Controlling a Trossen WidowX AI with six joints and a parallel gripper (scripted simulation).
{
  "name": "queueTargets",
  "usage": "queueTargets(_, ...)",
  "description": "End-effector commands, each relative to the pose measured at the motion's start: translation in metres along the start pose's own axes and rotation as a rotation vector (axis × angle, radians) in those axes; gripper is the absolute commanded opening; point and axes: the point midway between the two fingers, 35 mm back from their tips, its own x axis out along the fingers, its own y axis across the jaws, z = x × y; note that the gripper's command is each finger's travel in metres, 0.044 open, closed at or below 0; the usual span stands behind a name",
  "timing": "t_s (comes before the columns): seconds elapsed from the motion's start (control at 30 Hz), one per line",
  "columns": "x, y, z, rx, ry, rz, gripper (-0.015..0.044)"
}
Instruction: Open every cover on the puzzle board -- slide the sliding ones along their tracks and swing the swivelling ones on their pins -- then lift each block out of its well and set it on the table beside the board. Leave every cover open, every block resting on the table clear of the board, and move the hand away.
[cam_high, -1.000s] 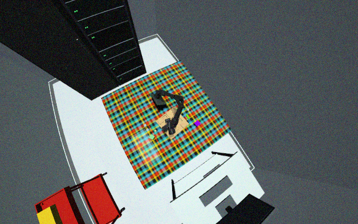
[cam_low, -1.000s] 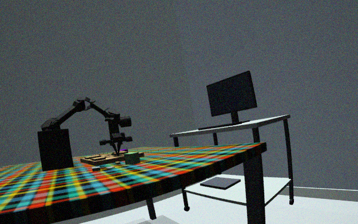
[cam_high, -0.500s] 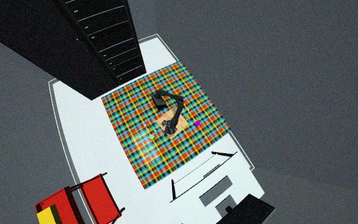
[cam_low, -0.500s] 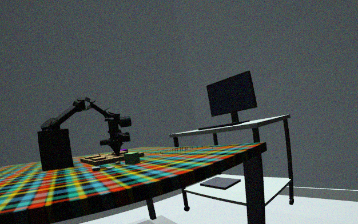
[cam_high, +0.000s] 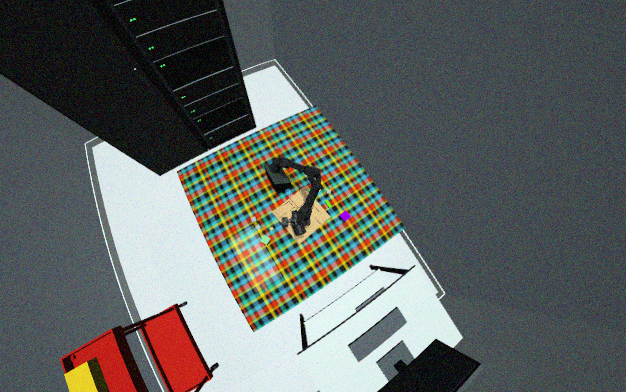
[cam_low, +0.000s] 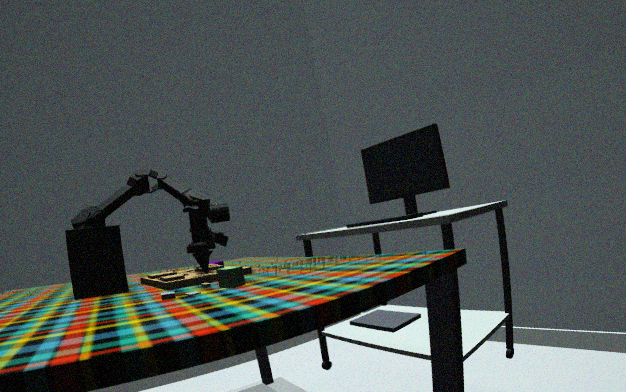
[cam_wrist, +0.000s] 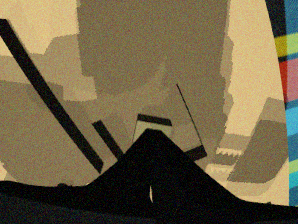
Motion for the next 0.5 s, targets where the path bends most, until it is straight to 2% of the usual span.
queueTargets(0.0, 0.002, -0.001, 0.0, -0.726, 0.003, 0.0, 0.0)
queueTargets(0.27, -0.009, -0.001, -0.001, -0.346, 0.003, -0.001, 0.0)
queueTargets(0.4, -0.013, -0.001, -0.002, -0.315, 0.003, -0.001, 0.0)
queueTargets(0.47, -0.011, -0.001, -0.002, -0.328, 0.008, 0.001, 0.0053)
